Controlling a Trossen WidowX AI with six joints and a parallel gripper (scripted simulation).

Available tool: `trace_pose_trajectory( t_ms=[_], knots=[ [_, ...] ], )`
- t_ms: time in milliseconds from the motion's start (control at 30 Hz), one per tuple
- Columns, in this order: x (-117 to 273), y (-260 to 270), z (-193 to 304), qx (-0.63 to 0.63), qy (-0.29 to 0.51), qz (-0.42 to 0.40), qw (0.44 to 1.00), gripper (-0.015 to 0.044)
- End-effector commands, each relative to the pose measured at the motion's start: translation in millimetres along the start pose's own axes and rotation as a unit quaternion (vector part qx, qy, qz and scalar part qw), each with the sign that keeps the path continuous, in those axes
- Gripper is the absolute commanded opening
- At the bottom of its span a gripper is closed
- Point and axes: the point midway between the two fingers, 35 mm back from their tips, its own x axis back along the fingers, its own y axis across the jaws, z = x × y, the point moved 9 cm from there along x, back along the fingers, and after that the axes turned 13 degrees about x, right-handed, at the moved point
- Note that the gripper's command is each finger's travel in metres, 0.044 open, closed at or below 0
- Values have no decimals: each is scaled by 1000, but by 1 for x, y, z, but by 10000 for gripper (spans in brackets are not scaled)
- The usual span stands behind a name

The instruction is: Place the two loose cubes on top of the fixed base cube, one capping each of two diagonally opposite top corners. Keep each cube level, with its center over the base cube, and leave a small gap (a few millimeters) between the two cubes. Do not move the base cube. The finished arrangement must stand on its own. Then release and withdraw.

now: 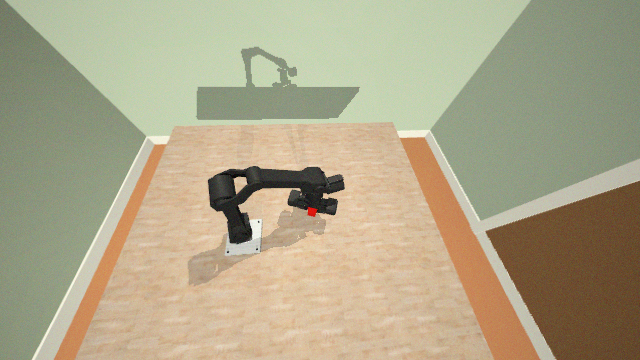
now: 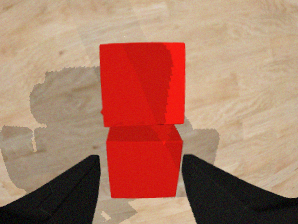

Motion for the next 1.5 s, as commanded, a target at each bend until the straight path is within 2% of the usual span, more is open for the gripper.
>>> trace_pose_trajectory(
  t_ms=[0, 1000, 1233, 1367, 1467],
  knots=[
    [8, 0, 0, 0, -1, 3, 1000, 205],
    [59, 0, 0, 0, -1, 3, 1000, 205],
    [67, 0, 0, 2, -1, 4, 1000, 389],
    [66, 2, -8, 0, -3, 3, 1000, 400],
    [68, 13, -43, -8, -11, 2, 1000, 400]
  ],
)
